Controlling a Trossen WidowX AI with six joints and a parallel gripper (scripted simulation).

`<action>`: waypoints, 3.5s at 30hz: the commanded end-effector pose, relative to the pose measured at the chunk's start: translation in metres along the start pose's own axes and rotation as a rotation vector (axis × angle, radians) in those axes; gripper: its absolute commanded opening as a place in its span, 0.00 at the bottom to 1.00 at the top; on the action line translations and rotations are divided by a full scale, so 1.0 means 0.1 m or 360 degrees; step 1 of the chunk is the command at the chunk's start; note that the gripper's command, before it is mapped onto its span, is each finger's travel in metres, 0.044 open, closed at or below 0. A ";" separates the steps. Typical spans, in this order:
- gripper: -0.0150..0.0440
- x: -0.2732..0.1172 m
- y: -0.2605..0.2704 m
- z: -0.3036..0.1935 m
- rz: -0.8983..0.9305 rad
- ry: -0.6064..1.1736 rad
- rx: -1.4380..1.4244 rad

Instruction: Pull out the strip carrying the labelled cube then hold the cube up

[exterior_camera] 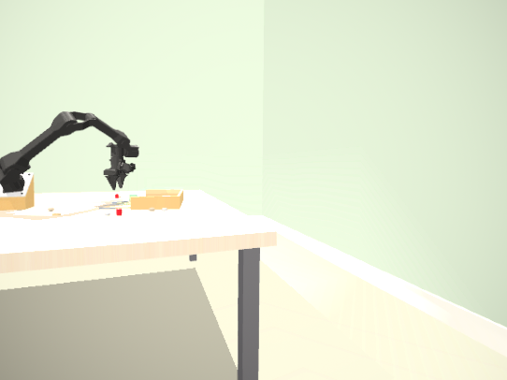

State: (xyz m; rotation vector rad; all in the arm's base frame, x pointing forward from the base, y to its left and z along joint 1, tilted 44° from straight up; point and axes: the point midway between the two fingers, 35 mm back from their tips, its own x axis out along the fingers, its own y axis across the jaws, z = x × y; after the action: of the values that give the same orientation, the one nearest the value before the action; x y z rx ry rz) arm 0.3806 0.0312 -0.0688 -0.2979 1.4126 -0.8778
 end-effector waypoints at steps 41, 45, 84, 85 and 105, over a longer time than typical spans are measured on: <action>0.68 0.32 0.03 0.73 -0.0007 -0.0008 -0.0009; 0.68 0.39 0.03 0.73 -0.0008 -0.0008 -0.0009; 0.25 0.11 -0.18 0.29 -0.0006 -0.0003 -0.0009; 0.25 0.09 -0.19 0.26 -0.0007 -0.0003 -0.0010; 0.25 0.03 -0.42 -0.23 -0.0008 -0.0001 -0.0015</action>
State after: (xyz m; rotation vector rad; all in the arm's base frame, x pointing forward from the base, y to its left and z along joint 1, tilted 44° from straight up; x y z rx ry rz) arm 0.3514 0.0071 -0.0504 -0.3204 1.4246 -0.8760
